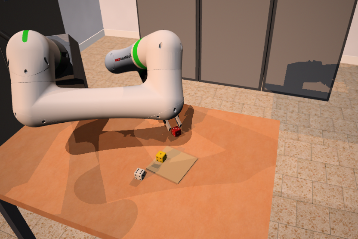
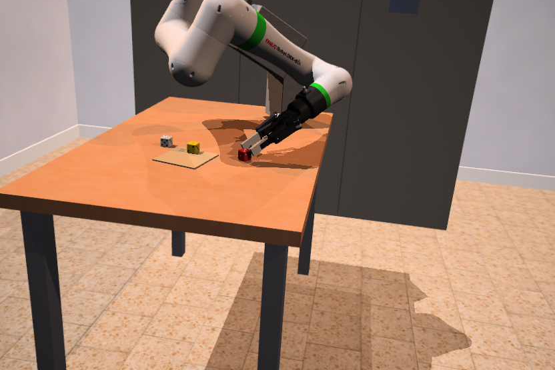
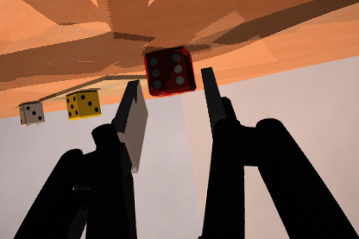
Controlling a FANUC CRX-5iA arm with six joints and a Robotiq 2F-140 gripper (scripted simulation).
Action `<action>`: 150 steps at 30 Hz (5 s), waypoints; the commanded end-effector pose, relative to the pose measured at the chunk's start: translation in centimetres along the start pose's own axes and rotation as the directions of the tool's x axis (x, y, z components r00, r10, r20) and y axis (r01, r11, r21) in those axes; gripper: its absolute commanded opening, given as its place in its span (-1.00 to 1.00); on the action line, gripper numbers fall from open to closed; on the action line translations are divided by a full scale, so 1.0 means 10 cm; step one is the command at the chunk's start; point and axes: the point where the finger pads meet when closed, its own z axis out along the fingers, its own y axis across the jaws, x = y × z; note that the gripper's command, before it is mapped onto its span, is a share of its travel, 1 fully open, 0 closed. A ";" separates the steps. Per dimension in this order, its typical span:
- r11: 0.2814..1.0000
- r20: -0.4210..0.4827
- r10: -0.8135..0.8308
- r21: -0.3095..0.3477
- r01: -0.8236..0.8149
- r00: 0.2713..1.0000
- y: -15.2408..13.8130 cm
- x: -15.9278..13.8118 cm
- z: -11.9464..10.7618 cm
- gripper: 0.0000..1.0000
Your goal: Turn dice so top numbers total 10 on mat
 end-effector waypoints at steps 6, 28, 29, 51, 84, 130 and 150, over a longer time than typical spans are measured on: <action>1.000 -0.002 0.000 0.002 0.000 1.000 0.00 0.00 -0.18 -0.44; 1.000 -0.002 0.000 0.002 0.000 1.000 0.00 -0.42 -0.42 -0.44; 1.000 -0.002 0.000 0.002 0.000 1.000 0.00 -0.45 -0.43 -0.44; 0.984 -0.313 -0.036 0.154 0.088 0.949 -0.15 -0.70 0.01 -0.44; 1.000 -0.884 0.002 0.002 0.000 0.468 0.00 -1.16 -0.10 1.00; 0.506 -0.447 0.863 0.762 -0.404 0.238 0.00 -1.06 -0.08 1.00; -0.152 0.134 0.988 0.873 -0.464 -0.071 0.01 -1.00 -0.07 1.00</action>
